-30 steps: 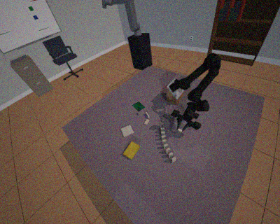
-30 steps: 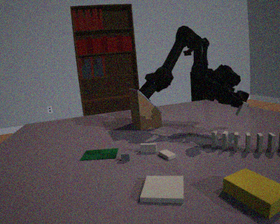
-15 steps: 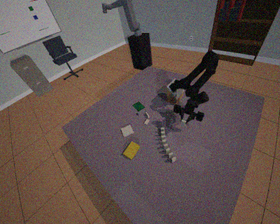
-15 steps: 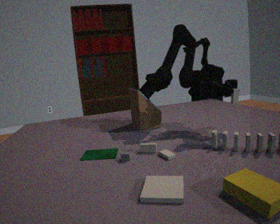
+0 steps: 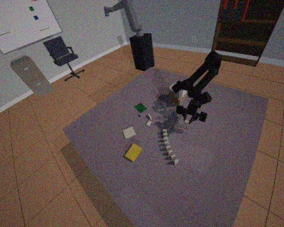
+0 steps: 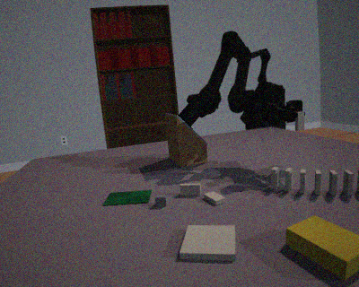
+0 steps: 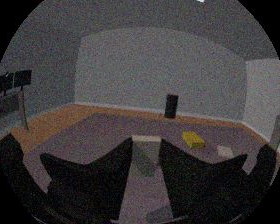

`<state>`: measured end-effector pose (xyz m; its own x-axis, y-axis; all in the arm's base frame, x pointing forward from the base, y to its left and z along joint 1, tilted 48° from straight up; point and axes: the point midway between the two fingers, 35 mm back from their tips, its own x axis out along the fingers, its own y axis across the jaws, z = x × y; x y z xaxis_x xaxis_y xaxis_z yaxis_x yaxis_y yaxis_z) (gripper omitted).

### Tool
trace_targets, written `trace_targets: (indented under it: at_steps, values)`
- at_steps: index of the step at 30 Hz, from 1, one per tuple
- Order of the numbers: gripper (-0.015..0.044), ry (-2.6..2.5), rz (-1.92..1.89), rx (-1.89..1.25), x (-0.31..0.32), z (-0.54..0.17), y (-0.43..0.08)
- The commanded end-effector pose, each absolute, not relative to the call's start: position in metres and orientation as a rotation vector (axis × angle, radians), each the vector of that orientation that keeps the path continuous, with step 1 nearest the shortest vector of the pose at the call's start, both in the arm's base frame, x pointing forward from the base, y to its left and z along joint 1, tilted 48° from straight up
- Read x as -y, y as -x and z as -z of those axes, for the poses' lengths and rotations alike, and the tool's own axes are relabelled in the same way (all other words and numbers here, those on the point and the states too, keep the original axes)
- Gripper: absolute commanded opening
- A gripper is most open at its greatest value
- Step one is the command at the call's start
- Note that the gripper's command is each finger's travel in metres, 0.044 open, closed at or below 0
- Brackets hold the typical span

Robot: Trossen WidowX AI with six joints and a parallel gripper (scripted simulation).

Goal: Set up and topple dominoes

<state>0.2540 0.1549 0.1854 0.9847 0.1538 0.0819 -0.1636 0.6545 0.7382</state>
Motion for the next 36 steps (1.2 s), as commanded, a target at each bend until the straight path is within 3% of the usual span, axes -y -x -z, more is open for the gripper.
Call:
trace_targets:
  at_steps: [1, 36]
  values:
    - [0.0107, -0.845, -0.174, 0.017, -0.154, -0.186, -0.254]
    - [0.0107, -0.848, -0.152, -0.033, -0.214, -0.143, -0.258]
